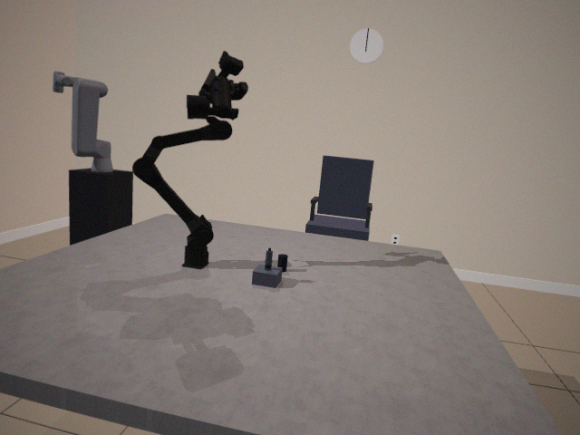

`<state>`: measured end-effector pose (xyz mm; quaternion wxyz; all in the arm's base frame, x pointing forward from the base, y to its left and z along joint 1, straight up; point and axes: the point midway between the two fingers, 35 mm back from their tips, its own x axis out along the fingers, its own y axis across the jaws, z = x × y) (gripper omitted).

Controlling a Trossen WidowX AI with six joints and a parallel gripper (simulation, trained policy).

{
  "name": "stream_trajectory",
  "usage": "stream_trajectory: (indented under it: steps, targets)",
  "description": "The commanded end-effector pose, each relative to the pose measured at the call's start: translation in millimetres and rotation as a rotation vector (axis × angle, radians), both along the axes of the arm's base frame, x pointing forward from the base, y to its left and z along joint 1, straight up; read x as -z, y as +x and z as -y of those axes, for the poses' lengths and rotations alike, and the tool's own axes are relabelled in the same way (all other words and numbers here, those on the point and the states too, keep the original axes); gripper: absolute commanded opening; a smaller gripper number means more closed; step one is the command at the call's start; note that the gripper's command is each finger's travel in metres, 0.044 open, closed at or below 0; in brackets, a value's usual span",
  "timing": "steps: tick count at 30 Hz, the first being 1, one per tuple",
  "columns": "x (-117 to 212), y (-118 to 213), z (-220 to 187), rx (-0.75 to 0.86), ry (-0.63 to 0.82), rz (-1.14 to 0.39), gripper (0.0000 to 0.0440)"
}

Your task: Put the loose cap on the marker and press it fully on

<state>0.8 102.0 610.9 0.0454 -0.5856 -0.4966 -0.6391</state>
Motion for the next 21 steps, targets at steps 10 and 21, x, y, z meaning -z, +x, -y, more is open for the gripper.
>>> stream_trajectory:
  steps: [10,21]
  targets:
    - [-0.7,19.3,-13.4,0.037,-0.088,-0.102,0.0221]
    - [4.3,34.2,-27.5,0.091,-0.205,-0.183,0.0261]
